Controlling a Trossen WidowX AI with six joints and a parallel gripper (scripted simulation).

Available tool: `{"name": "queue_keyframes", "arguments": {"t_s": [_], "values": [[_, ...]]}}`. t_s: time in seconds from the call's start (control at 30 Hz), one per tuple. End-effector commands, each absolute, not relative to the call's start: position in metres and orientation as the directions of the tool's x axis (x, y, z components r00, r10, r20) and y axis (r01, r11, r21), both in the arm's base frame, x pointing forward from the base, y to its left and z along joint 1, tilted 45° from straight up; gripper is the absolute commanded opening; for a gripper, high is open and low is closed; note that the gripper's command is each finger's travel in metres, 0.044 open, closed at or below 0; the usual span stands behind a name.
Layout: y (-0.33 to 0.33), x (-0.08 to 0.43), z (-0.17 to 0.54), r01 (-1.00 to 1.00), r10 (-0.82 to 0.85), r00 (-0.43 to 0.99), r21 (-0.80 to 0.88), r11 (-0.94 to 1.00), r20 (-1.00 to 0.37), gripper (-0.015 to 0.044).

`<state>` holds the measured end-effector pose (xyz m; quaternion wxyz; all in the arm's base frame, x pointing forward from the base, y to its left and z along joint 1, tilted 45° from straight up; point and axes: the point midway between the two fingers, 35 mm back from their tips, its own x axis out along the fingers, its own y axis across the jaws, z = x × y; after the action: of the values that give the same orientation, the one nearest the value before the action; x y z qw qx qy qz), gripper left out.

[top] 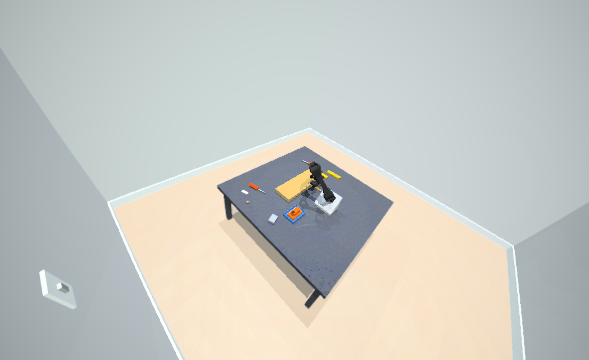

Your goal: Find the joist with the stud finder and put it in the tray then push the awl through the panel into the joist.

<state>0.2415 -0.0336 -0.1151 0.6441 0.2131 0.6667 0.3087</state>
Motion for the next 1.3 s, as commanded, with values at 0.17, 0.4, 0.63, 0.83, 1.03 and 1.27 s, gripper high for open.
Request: {"name": "queue_keyframes", "arguments": {"t_s": [0.17,0.4,0.63,0.83,1.03,1.27], "values": [[-0.022,0.239,-0.125,-0.104,0.689,-0.081,0.693,0.713,-0.721,0.0440],[-0.017,0.239,-0.130,-0.104,0.689,-0.081,0.694,0.713,-0.720,0.0414],[-0.017,0.239,-0.130,-0.104,0.689,-0.081,0.694,0.713,-0.720,0.0230],[-0.017,0.239,-0.130,-0.104,0.689,-0.081,0.694,0.713,-0.720,0.0072],[-0.018,0.239,-0.129,-0.104,0.689,-0.081,0.694,0.713,-0.720,0.0013],[-0.047,0.245,-0.105,-0.103,0.684,-0.080,0.689,0.718,-0.725,0.0000]]}}
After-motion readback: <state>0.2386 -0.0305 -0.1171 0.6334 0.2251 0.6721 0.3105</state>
